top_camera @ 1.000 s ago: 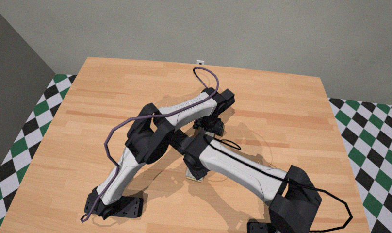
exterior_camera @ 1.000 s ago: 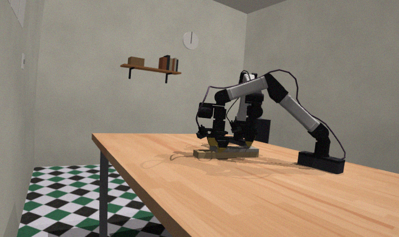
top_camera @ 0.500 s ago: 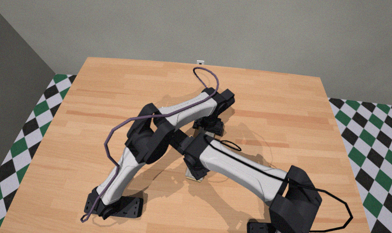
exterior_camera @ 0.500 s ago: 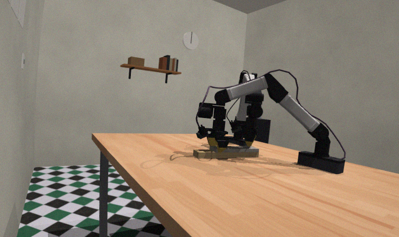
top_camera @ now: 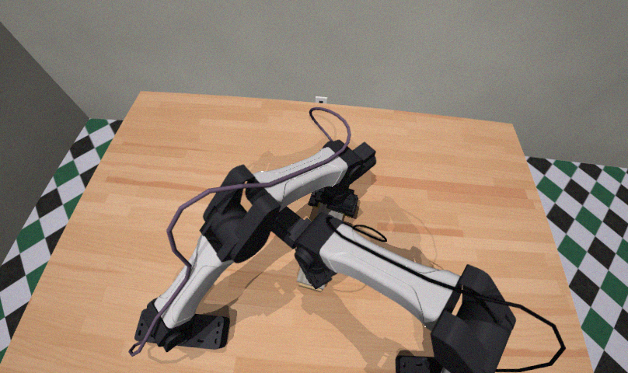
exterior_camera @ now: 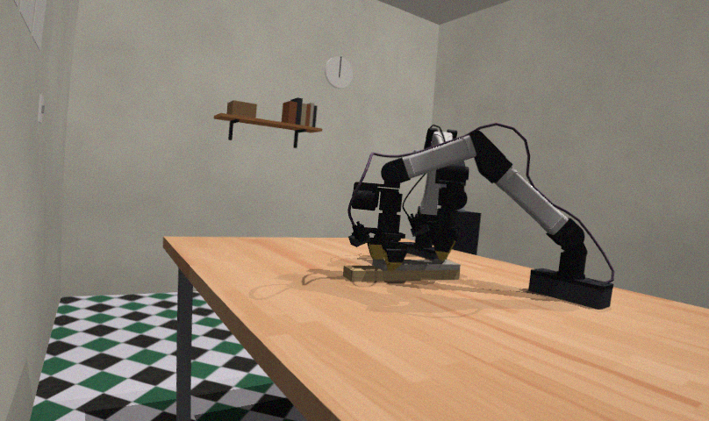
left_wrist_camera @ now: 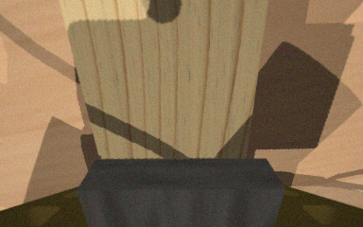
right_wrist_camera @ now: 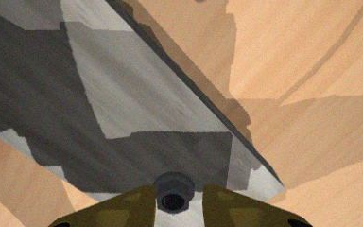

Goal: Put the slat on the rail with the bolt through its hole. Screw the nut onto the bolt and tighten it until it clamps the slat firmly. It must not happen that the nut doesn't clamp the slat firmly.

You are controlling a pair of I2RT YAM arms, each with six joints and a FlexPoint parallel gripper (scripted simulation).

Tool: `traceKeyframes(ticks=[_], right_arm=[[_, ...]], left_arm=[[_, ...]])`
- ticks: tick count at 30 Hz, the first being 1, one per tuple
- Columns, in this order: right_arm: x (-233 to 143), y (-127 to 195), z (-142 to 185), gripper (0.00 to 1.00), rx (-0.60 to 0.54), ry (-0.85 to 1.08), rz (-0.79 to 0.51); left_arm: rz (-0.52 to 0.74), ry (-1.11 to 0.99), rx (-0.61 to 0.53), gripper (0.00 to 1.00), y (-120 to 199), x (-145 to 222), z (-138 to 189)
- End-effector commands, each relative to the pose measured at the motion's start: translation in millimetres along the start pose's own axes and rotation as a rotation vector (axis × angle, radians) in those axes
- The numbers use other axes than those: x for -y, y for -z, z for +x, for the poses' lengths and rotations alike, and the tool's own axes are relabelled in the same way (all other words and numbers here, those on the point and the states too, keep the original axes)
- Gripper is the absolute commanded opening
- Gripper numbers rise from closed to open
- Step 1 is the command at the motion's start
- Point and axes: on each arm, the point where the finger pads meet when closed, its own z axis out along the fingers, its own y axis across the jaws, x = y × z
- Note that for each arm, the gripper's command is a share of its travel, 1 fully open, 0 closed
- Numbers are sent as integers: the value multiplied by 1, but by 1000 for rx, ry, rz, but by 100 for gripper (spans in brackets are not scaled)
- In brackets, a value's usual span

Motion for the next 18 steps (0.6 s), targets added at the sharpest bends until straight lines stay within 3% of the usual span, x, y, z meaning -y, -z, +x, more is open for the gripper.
traceKeyframes(ticks=[1,18], right_arm=[[-4,5,0,36,-4,-5,-20],[-3,5,0,36,-3,16,-17]], left_arm=[[9,-2,17,67,7,1,-4],[9,-2,17,67,7,1,-4]])
